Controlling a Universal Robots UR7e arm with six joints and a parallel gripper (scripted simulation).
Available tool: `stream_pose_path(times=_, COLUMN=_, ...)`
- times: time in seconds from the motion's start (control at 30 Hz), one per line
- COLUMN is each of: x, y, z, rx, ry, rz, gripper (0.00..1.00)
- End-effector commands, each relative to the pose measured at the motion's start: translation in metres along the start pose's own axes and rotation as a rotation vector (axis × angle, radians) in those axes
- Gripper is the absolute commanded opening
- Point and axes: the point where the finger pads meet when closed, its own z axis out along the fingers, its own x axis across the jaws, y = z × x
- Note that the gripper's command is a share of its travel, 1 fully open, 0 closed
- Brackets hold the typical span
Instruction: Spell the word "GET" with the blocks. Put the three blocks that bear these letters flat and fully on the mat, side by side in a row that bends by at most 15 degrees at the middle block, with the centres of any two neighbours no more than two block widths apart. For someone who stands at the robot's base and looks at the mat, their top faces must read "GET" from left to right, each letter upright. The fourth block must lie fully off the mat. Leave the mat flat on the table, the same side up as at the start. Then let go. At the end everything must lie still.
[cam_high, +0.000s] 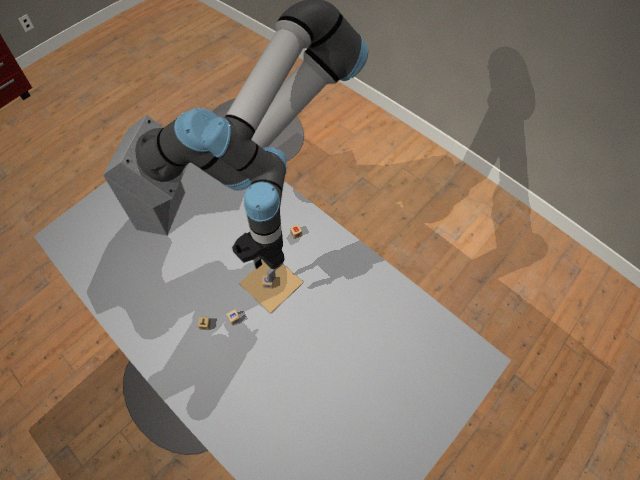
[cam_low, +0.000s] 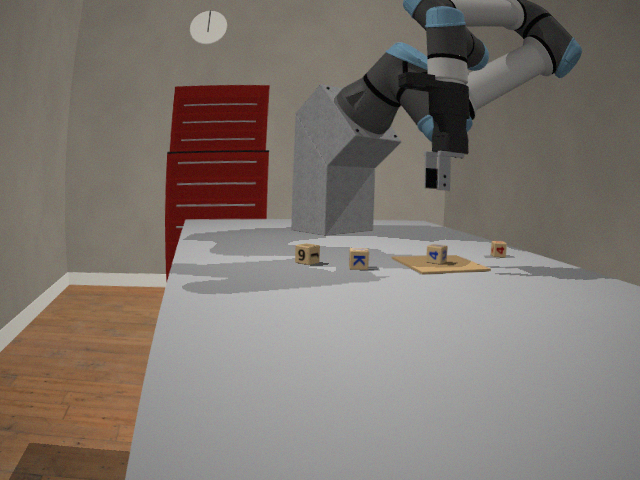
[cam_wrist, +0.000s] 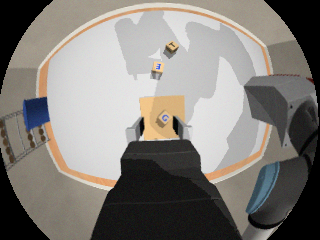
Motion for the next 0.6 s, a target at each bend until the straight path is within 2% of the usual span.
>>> stream_pose_path(times=0.0, x=-0.0019, y=-0.0005, z=0.0026, rx=-0.003, ry=0.003, rz=-0.14, gripper=1.0)
stream_pose_path(times=0.57, x=-0.0092, y=-0.0009, z=0.0054, rx=-0.004, ry=0.003, rz=-0.438, gripper=1.0)
